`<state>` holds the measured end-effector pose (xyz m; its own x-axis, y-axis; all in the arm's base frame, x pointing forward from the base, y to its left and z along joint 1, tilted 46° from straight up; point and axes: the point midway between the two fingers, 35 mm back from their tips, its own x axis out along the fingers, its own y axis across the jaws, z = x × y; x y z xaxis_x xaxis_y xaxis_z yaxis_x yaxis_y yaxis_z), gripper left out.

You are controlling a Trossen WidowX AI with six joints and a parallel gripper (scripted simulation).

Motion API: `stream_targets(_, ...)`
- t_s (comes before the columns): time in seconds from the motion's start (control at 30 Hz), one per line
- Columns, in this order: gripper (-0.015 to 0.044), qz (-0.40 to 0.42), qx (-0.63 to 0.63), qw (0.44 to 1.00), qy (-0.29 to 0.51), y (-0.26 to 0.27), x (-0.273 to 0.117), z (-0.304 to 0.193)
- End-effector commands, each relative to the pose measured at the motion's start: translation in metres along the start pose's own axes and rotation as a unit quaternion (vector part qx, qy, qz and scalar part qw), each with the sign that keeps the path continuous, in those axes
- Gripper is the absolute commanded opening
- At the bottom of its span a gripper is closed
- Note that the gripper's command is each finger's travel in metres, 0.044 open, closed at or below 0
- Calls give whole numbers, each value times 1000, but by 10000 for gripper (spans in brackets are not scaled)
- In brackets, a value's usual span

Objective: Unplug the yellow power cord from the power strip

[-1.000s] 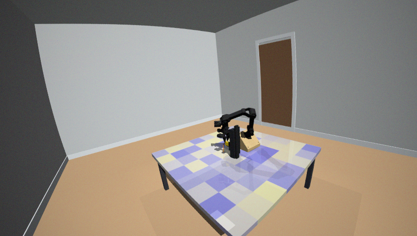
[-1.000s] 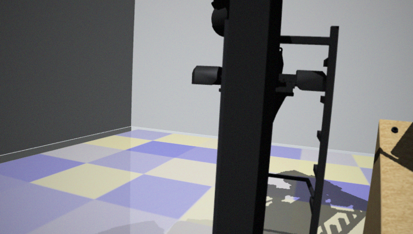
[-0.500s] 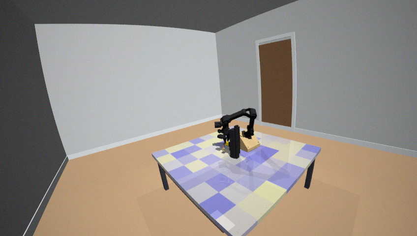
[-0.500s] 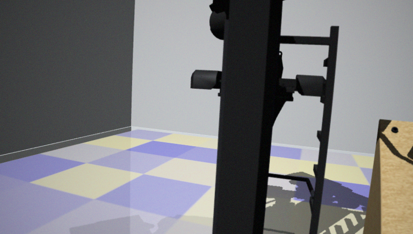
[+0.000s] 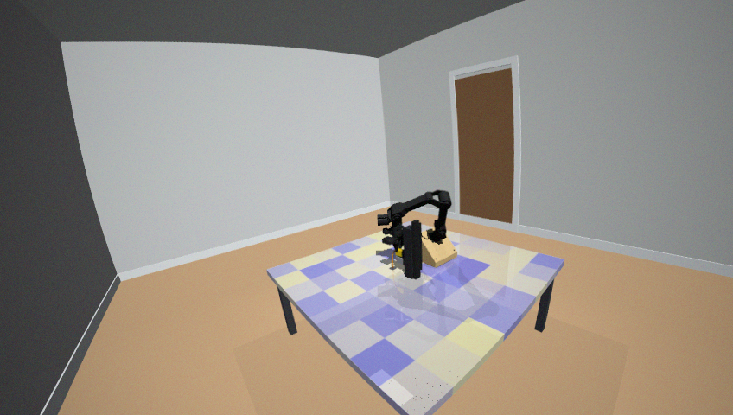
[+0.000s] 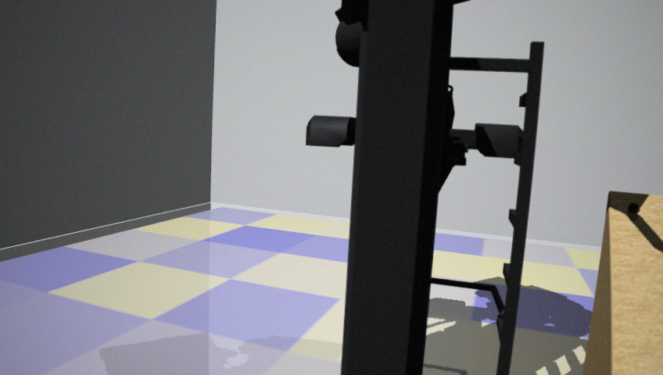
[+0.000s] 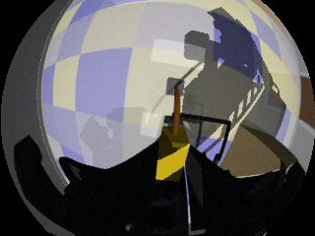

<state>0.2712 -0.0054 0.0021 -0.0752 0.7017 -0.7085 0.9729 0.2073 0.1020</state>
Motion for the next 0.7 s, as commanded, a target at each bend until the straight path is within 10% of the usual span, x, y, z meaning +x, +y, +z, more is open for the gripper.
stream_targets(0.0,0,0,0,1000,0,0,0,0)
stream_targets(0.67,0,1,0,1000,-1,2,-2,29)
